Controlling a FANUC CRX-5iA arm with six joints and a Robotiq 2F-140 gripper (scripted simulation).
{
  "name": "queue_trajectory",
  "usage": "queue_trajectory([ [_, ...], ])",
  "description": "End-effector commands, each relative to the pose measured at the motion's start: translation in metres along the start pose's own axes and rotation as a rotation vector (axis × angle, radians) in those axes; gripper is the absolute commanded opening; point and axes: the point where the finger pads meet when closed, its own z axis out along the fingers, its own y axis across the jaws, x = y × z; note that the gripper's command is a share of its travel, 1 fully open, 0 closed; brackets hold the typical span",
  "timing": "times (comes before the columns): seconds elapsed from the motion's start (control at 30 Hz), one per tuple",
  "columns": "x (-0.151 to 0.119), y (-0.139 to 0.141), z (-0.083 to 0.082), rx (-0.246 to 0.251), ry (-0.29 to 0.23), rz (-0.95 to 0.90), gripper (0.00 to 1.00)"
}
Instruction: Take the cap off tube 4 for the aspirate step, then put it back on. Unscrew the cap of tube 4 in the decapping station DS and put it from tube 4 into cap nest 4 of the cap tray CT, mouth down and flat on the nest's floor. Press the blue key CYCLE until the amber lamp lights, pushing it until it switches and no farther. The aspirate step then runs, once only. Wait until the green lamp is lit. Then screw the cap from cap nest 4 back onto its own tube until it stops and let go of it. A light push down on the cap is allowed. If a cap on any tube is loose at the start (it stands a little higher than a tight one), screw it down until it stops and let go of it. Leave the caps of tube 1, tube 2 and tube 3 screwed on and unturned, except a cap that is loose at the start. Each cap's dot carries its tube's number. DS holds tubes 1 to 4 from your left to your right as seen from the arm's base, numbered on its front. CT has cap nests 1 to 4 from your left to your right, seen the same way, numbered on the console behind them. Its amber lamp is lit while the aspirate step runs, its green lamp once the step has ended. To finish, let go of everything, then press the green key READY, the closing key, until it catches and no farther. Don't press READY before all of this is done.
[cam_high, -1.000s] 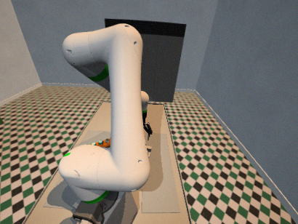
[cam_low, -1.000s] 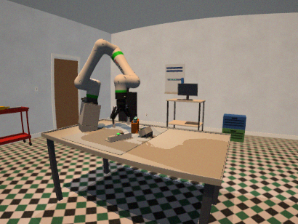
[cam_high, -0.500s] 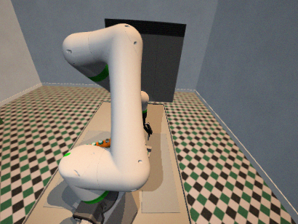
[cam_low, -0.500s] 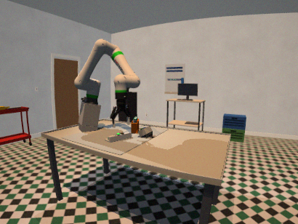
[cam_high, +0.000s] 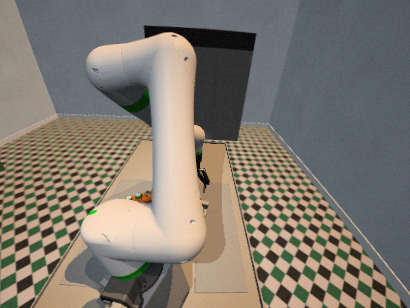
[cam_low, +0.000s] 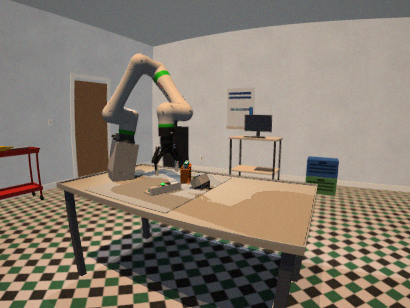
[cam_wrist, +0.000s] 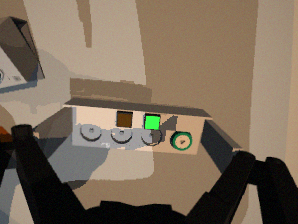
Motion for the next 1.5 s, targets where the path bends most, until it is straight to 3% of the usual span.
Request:
queue_trajectory([
  [0.0,0.000,0.000,0.000,0.000,0.000,0.000,1.00],
  [0.53,0.000,0.000,0.000,0.000,0.000,0.000,1.00],
  [0.57,-0.004,0.006,-0.004,0.000,0.000,0.000,0.29],
  [0.7,-0.013,0.017,-0.013,0.000,0.000,0.000,0.29],
  [1.07,-0.059,0.078,-0.059,0.000,0.000,0.000,0.29],
  [1.33,-0.059,0.078,-0.059,0.000,0.000,0.000,0.29],
  [1.47,-0.059,0.078,-0.039,0.000,0.000,0.000,0.29],
])
